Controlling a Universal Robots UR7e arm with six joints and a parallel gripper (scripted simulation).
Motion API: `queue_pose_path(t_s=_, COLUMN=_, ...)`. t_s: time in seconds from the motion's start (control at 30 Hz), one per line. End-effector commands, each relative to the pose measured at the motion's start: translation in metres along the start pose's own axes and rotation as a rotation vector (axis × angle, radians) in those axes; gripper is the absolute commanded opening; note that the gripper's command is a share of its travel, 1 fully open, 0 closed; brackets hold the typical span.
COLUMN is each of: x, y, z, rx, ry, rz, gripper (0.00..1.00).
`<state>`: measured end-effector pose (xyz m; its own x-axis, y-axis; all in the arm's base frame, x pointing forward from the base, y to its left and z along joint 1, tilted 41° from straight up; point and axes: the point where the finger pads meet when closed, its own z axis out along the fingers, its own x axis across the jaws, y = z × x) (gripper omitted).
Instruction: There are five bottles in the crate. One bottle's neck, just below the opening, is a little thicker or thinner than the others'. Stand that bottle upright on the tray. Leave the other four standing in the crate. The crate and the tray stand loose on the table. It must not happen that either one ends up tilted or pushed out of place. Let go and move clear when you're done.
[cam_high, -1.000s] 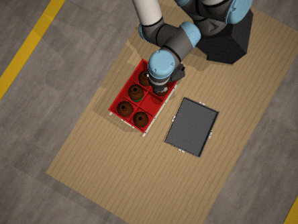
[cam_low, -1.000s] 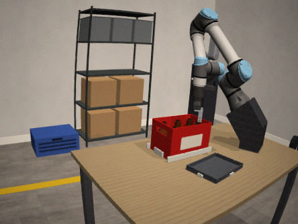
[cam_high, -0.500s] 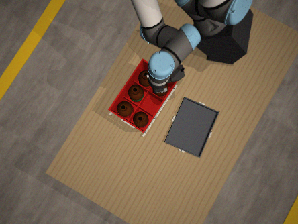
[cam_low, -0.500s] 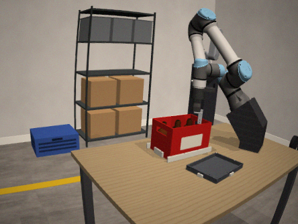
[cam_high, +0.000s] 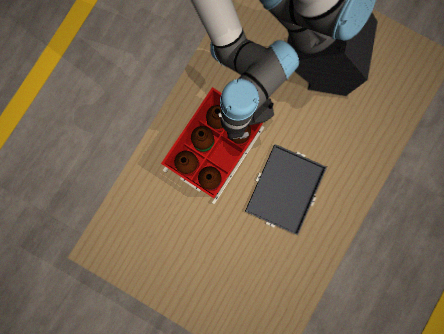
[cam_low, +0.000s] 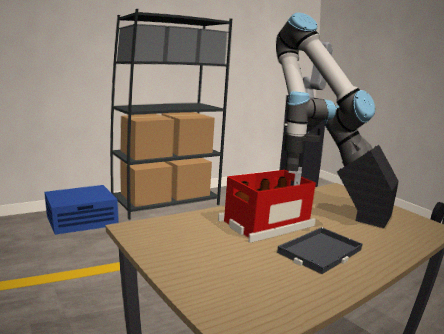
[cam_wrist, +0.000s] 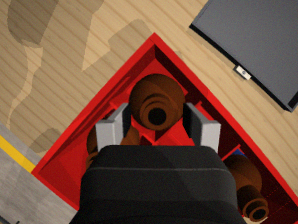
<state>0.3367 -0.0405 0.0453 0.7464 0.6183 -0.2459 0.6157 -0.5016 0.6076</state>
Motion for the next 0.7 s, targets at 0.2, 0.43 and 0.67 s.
queue_pose_path(t_s=0.2, x=0.0002, y=0.0002, z=0.0084, rx=-0.001, ry=0.001, rz=0.000, gripper=1.00)
queue_pose_path(t_s=0.43, x=0.0002, y=0.0002, z=0.0103, rx=-0.001, ry=0.001, rz=0.000, gripper=1.00)
queue_pose_path(t_s=0.67, x=0.0002, y=0.0002, z=0.0111, rx=-0.001, ry=0.001, rz=0.000, gripper=1.00)
